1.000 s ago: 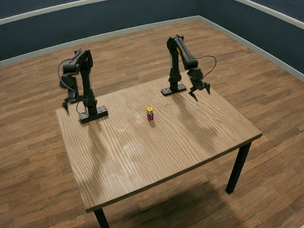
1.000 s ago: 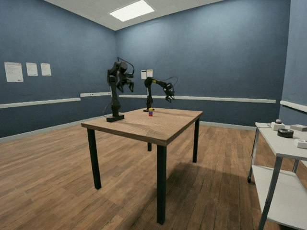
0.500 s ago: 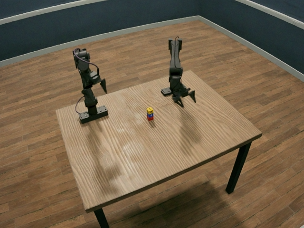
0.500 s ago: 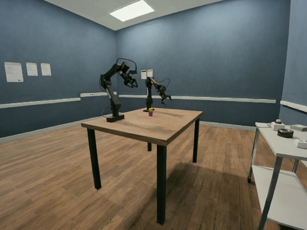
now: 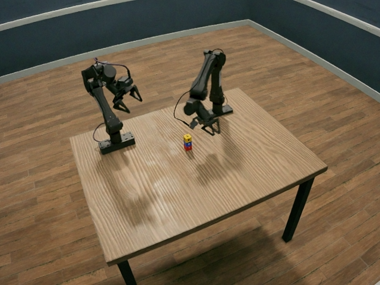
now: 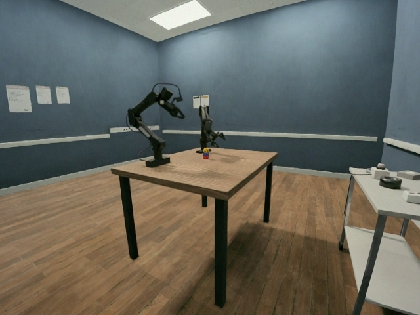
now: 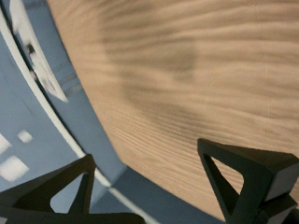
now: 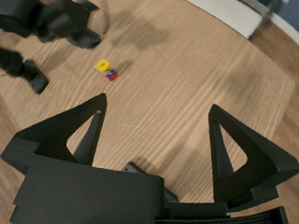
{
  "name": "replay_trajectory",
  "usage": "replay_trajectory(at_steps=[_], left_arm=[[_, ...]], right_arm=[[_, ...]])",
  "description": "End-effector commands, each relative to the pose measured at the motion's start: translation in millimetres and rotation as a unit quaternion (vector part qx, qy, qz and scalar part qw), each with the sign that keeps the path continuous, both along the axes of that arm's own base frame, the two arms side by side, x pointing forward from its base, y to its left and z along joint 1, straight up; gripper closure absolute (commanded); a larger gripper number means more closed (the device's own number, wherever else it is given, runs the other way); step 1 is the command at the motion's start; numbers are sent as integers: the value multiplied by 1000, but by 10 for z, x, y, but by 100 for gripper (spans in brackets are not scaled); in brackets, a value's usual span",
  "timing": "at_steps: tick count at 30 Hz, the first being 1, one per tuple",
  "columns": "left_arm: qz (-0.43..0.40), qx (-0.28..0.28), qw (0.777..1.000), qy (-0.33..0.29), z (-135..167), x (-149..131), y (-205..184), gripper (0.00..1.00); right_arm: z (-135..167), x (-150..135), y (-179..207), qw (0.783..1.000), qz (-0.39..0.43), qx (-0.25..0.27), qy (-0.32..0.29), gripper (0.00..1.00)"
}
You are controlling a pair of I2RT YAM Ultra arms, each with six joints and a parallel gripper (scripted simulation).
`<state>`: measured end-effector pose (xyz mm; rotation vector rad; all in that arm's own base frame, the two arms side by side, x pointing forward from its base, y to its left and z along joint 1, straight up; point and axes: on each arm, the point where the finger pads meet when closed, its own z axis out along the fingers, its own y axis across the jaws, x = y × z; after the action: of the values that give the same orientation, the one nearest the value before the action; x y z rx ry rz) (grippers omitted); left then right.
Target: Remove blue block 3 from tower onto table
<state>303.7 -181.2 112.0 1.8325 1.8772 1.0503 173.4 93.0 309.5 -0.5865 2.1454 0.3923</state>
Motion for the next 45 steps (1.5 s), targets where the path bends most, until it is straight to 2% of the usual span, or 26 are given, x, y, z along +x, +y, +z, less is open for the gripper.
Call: replay_trajectory(at_steps=[1,6,8,11,15,19,23,25,27,29,32,45], left_arm=[[-75,87,993,-17,-18,-96,-132,0],[-167,174,970,-29,-59,-333,-419,0],[-167,174,970,-29,-59,-333,-419,0],[-234,244,940,-43,-75,-529,-614,0],[-295,304,904,-60,-103,-758,-801,0],[-353,366,857,-82,-122,-1005,-981,0],[-397,410,816,-90,-262,-1215,-1143,0],[-397,410,816,-90,-262,-1215,-1143,0],[-415,438,792,-95,-332,-1315,-1198,0],[-426,449,779,-100,-351,-1386,-1229,0],[-435,451,772,-106,-344,-1454,-1261,0],[-436,446,774,-102,-370,-1462,-1258,0]], right_arm=[[110,-177,178,998,50,19,-40,0],[108,-441,314,992,109,36,-62,0],[108,-441,314,992,109,36,-62,0],[103,-630,389,985,150,49,-76,0],[89,-792,430,977,183,60,-88,0],[74,-898,438,972,201,68,-98,0],[33,-979,441,969,215,70,-97,0],[33,-979,441,969,215,70,-97,0],[57,-1014,467,965,228,76,-100,0],[57,-1018,469,965,229,76,-100,0],[57,-1018,469,965,230,76,-100,0],[57,-1018,469,965,230,76,-100,0]])
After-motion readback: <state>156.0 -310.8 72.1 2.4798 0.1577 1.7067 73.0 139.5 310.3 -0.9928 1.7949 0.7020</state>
